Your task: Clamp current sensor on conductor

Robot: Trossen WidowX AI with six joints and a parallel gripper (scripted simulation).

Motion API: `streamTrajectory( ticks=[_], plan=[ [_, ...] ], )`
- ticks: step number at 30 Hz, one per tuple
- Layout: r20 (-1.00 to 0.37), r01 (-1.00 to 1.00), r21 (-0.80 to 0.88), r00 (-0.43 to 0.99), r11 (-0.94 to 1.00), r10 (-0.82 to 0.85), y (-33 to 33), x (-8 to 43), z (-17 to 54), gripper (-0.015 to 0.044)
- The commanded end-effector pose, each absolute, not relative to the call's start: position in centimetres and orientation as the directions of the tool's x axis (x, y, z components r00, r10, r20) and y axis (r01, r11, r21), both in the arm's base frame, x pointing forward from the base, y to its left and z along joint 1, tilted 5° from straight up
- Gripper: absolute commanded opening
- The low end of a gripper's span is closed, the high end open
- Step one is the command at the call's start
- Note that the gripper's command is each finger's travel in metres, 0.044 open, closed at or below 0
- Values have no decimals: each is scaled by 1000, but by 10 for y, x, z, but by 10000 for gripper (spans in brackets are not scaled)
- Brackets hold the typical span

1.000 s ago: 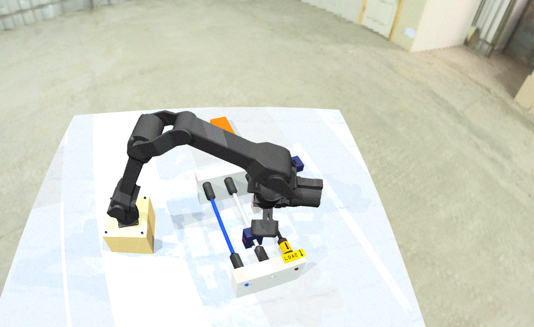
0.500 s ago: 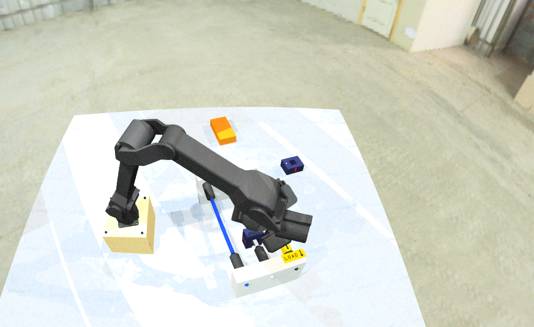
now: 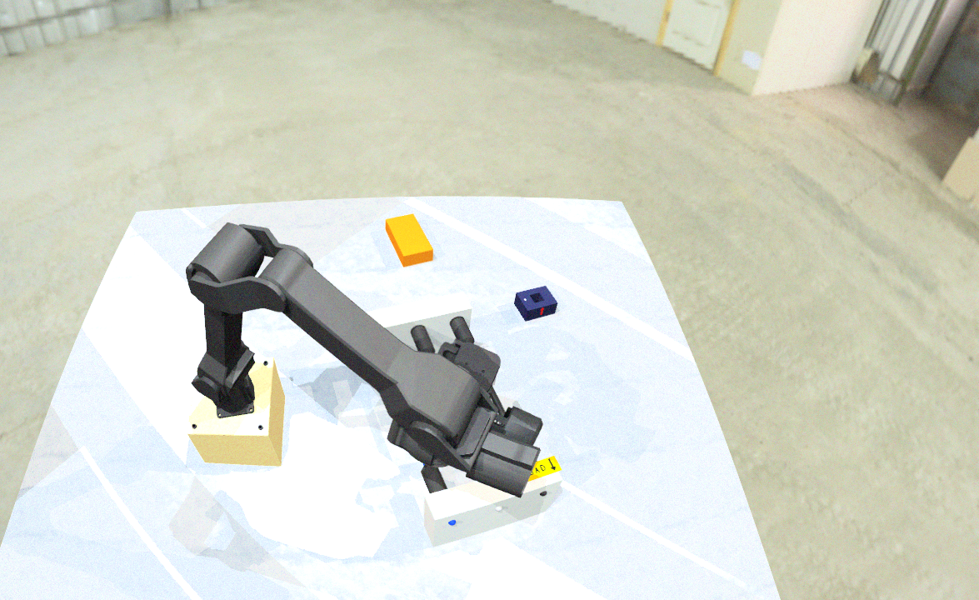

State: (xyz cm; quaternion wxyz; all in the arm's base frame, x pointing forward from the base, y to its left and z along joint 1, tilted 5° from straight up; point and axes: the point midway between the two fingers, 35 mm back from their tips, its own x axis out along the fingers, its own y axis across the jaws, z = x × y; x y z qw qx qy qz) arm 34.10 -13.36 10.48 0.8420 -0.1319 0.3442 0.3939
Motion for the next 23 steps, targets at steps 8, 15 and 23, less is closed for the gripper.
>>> streamTrajectory(
  ticks=[8, 15, 23],
  plan=[
    [-674, -768, 12, 467, 640, 573, -136, 339, 106, 440],
    [-674, -768, 12, 467, 640, 573, -136, 339, 106, 440],
    [-700, -719, 103, 439, 688, 564, -132, 341, 105, 440]
  ],
)
